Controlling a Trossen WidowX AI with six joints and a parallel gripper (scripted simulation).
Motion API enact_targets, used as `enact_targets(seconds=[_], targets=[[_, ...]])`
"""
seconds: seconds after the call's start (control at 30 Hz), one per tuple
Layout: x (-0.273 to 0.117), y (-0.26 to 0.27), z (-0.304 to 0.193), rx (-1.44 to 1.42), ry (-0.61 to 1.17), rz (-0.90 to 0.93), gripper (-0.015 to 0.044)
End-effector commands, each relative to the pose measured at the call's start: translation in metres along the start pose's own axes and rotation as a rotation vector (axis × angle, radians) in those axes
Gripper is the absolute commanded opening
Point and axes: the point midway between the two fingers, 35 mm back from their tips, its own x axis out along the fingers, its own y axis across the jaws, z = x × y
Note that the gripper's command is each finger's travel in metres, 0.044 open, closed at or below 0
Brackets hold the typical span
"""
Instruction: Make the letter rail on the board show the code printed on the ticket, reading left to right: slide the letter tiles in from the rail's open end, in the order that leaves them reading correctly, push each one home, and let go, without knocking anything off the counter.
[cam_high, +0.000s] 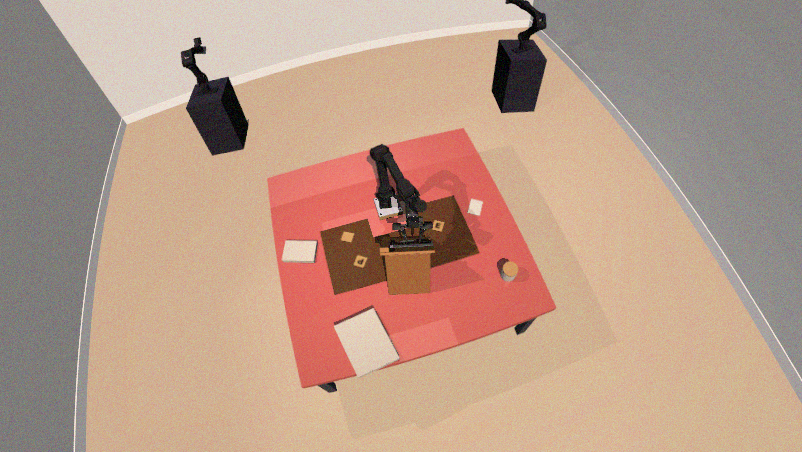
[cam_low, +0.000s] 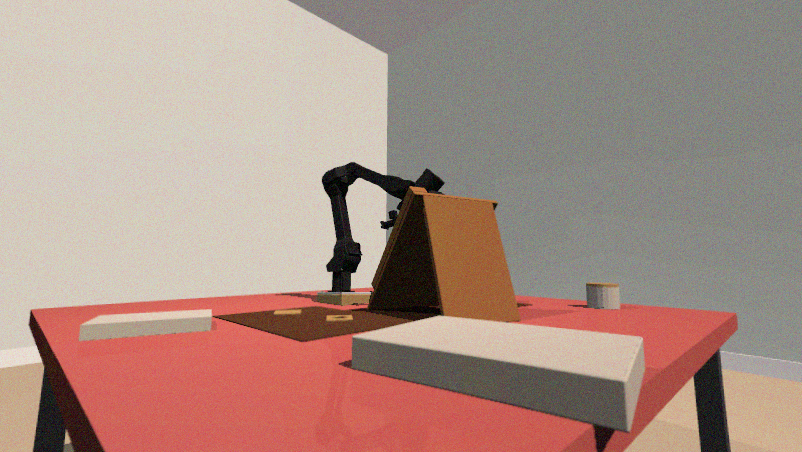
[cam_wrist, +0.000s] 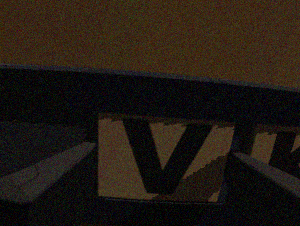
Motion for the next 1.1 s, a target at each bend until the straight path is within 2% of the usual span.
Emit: enact_targets(seconds=[0.0,0.37,1.07], targets=[[0.000,-0.002,-0.002,-0.004,0.004,0.004,0.0000],[-0.004,-0.001,0.000,-0.004,0.004,0.004,0.0289],[-0.020,0.001,-0.001,-0.004,0.005,0.004,0.0295]])
